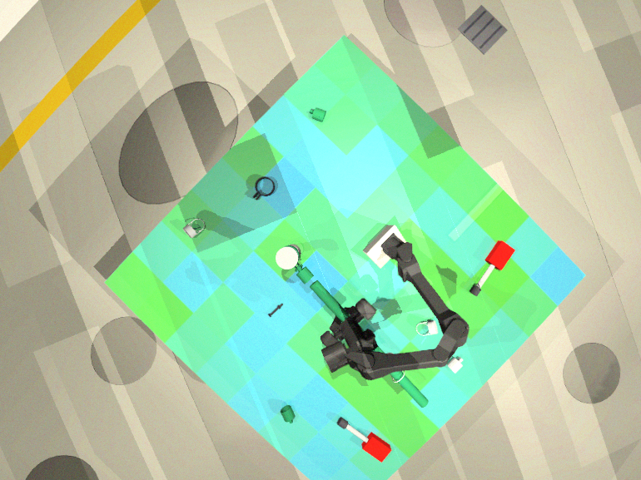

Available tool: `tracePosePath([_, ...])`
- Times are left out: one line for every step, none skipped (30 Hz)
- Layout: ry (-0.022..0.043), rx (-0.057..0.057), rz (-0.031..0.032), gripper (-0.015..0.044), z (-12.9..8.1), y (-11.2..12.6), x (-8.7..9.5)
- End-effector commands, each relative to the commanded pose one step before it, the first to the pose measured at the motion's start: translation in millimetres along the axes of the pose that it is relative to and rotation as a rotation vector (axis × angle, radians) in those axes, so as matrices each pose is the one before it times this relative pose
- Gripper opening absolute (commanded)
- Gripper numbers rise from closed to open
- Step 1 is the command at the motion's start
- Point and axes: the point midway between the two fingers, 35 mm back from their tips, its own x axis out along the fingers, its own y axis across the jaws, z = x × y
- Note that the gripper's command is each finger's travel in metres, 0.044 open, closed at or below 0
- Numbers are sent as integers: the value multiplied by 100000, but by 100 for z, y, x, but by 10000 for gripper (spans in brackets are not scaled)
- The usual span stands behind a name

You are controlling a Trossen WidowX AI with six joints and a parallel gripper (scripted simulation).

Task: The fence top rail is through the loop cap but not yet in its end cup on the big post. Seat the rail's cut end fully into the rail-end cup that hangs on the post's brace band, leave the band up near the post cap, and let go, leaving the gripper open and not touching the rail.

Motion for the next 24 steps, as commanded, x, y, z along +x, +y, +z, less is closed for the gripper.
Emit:
tracePosePath([-16,19,-72,0,-6,-18,15])
tracePosePath([1,0,0,0,-12,-1,-11])
tracePosePath([1,0,0,0,-18,-3,-16])
tracePosePath([2,0,0,0,-24,-4,-22])
tracePosePath([2,0,0,0,-28,-4,-25])
tracePosePath([2,0,0,0,-31,-5,-28])
tracePosePath([3,0,0,0,-37,-5,-34])
tracePosePath([3,0,0,0,-40,-6,-36])
tracePosePath([3,0,0,0,-40,-6,-37])
tracePosePath([3,0,0,0,-40,-7,-37])
tracePosePath([3,0,0,0,-40,-8,-37])
tracePosePath([3,0,0,0,-40,-9,-36])
tracePosePath([3,0,0,0,-40,-9,-35])
tracePosePath([3,0,0,0,-39,-9,-33])
tracePosePath([2,0,0,0,-39,-9,-31])
tracePosePath([2,0,0,0,-38,-9,-29])
tracePosePath([2,0,0,0,-42,-9,-30])
tracePosePath([2,0,0,0,-42,-7,-27])
tracePosePath([3,0,0,0,-46,-7,-28])
tracePosePath([2,0,0,0,-45,-5,-25])
tracePosePath([2,0,0,0,-43,-4,-22])
tracePosePath([2,0,0,0,-42,-4,-21])
tracePosePath([2,0,0,0,-45,-1,-17])
tracePosePath([2,0,0,0,-44,-1,-17])
